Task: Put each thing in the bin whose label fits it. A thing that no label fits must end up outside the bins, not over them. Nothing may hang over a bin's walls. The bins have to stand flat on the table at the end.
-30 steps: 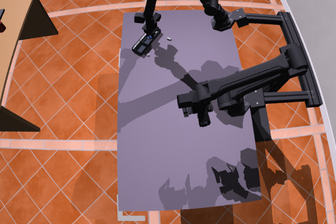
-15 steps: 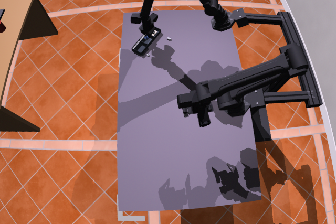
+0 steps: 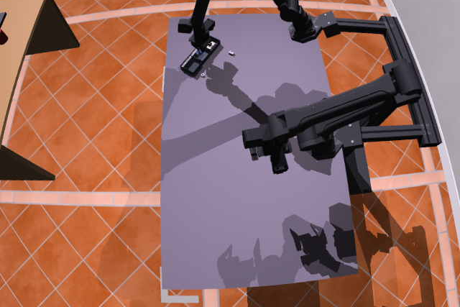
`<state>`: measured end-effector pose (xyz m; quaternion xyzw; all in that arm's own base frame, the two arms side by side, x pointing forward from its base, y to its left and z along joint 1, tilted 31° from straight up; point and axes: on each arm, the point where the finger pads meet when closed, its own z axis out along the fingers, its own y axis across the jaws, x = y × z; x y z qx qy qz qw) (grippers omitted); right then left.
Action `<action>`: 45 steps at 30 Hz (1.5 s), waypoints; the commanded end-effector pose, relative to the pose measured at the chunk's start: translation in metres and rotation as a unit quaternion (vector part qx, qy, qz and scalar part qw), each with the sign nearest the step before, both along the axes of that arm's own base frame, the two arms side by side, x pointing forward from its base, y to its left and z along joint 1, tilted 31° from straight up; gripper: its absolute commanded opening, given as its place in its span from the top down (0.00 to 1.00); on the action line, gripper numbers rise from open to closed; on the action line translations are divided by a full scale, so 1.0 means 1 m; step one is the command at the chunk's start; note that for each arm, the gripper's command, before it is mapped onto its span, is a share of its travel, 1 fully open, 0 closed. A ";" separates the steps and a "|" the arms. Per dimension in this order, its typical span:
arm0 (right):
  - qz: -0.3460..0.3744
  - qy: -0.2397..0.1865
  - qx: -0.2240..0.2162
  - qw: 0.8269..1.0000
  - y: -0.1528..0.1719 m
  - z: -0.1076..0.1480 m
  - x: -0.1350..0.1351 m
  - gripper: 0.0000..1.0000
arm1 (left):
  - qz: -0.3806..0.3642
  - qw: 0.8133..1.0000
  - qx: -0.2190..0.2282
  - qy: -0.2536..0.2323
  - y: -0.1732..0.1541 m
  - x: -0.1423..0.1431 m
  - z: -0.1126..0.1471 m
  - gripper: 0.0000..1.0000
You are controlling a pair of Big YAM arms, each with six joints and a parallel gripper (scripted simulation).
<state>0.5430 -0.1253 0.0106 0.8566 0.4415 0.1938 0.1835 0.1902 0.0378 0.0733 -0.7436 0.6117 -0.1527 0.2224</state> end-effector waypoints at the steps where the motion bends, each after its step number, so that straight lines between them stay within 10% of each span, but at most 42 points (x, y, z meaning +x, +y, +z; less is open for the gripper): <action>1: -0.008 -0.007 -0.001 1.000 -0.009 -0.006 0.012 0.82 | 0.009 1.000 -0.005 0.004 0.001 -0.004 -0.002 0.00; 45: -0.002 -0.005 -0.001 1.000 -0.008 -0.024 0.022 0.71 | 0.009 1.000 -0.005 0.004 0.001 -0.004 -0.002 0.00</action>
